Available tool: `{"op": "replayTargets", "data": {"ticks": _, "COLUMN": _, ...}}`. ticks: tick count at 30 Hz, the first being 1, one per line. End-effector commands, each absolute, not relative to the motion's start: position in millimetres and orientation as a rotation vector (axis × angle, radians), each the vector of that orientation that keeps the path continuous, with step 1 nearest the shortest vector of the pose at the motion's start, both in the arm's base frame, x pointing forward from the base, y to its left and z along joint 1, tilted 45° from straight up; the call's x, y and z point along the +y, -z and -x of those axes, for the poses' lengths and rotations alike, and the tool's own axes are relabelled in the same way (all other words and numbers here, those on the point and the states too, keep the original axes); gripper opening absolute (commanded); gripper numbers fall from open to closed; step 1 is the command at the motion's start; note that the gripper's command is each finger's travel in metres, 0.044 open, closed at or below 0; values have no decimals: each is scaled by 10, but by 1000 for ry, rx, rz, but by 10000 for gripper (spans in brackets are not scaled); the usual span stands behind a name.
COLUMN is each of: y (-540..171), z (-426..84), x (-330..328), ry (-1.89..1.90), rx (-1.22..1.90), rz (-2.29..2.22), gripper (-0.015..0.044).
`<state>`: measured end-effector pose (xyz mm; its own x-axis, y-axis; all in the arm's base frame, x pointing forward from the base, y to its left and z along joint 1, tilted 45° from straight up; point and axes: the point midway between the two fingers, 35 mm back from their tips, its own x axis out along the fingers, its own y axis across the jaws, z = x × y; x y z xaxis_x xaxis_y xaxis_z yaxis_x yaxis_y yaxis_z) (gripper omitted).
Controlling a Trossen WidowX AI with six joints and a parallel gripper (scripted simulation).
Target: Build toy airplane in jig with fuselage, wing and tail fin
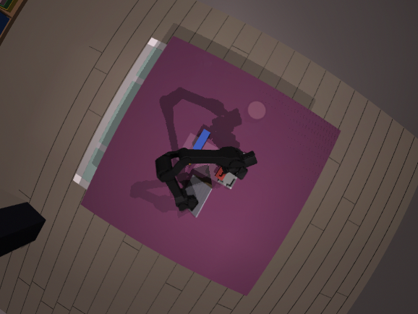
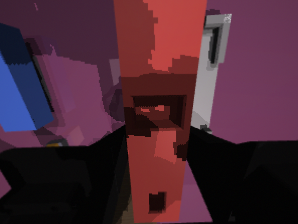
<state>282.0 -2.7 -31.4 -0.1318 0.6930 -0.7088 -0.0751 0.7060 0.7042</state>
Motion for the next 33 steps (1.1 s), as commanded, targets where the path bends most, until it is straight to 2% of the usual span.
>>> {"op": "replayTargets", "data": {"ticks": 1, "y": 436, "z": -2840, "x": -89, "ry": -707, "rx": 1575, "rz": -512, "gripper": 0}}
{"op": "replayTargets", "data": {"ticks": 19, "y": 951, "z": -2796, "x": -250, "ry": -686, "rx": 1586, "rz": -533, "gripper": 0}}
{"op": "replayTargets", "data": {"ticks": 26, "y": 951, "z": -2797, "x": -250, "ry": -686, "rx": 1586, "rz": -533, "gripper": 184}}
{"op": "replayTargets", "data": {"ticks": 33, "y": 951, "z": -2797, "x": -250, "ry": -686, "rx": 1586, "rz": -533, "gripper": 195}}
